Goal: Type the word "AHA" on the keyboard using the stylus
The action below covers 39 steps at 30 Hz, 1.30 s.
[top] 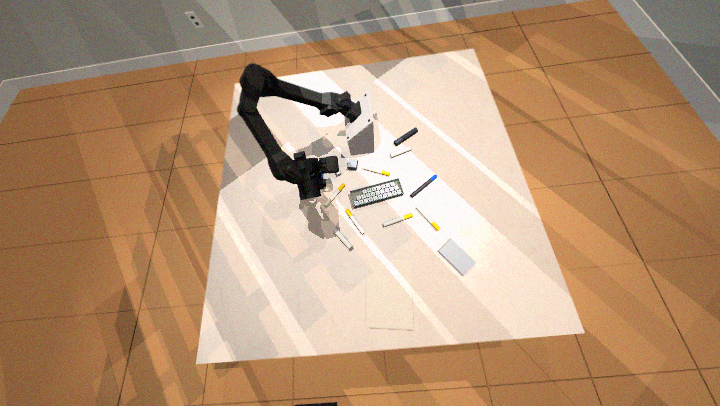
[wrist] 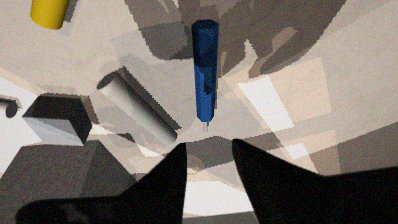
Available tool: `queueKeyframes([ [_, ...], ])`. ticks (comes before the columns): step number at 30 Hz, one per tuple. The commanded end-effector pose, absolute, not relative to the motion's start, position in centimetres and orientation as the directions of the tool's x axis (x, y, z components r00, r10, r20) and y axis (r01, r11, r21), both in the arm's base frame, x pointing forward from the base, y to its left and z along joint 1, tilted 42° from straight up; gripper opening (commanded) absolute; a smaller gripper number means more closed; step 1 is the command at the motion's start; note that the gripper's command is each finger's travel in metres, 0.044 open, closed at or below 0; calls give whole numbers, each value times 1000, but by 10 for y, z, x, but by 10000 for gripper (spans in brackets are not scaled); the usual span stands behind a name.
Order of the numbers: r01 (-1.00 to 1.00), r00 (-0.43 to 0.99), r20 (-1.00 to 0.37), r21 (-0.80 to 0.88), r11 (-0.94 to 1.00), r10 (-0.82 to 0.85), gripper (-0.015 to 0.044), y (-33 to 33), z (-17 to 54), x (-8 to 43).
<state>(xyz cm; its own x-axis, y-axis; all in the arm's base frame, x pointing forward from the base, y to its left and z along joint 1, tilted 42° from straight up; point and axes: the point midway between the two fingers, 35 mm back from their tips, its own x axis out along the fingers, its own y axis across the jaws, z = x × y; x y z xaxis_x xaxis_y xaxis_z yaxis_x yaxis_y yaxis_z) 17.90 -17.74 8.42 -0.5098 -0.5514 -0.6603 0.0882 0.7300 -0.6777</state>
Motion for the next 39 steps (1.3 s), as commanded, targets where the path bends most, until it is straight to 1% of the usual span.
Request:
queueKeyframes([
  [1,81,-519,-654,-679,730,-551,150,-180,87,174],
  [39,80,-519,-653,-680,729,-551,150,-198,66,171],
])
